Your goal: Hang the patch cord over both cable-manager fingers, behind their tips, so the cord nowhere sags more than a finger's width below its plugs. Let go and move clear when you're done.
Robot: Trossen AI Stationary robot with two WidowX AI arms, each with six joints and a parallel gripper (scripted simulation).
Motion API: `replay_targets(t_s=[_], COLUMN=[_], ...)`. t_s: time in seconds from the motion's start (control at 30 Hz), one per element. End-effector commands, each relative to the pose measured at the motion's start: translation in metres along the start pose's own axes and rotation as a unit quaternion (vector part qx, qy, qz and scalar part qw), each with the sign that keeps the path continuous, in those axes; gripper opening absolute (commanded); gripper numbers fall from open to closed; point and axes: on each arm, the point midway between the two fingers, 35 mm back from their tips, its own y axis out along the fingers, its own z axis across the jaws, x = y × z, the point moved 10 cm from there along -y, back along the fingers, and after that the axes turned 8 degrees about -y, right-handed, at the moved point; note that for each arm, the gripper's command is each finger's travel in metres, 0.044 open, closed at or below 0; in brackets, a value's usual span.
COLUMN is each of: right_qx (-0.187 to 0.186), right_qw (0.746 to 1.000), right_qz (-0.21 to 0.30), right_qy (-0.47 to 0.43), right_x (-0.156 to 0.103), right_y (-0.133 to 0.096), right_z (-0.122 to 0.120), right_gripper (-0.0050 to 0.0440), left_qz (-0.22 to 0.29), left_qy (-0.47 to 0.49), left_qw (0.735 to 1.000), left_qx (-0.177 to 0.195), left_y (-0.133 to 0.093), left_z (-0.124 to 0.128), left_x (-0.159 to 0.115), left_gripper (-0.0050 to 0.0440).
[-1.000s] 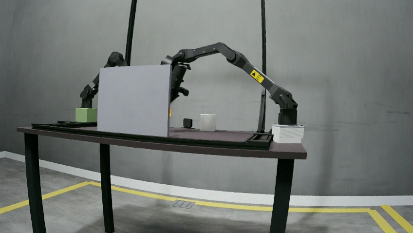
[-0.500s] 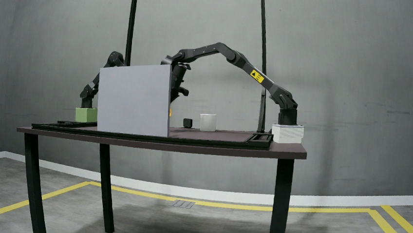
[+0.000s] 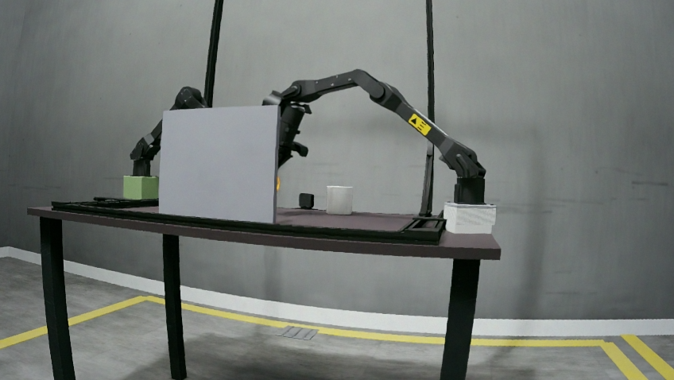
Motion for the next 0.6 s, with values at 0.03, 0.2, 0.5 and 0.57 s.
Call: replay_targets(t_s=[0.03,0.2,0.5,0.57], right_qx=[-0.002,-0.002,-0.003,-0.007], right_qw=[1.0,1.0,1.0,1.0], right_qz=[-0.007,-0.007,-0.007,-0.013], right_qy=[0.0,0.0,0.0,0.004], right_x=[0.006,0.006,0.006,0.011], right_y=[0.025,0.032,0.035,0.036], right_z=[-0.002,-0.003,-0.003,-0.006], right_gripper=[0.044,0.044,0.044,0.044], left_qz=[-0.016,-0.016,-0.016,-0.016], left_qy=[0.0,0.0,0.0,0.0], left_qw=[1.0,1.0,1.0,1.0], left_qx=[0.0,0.0,0.0,0.0], left_y=[-0.013,-0.013,-0.013,-0.013], left_z=[-0.001,-0.001,-0.001,-0.001], left_x=[0.005,0.005,0.005,0.005], left_gripper=[0.002,0.002,0.002,0.002])
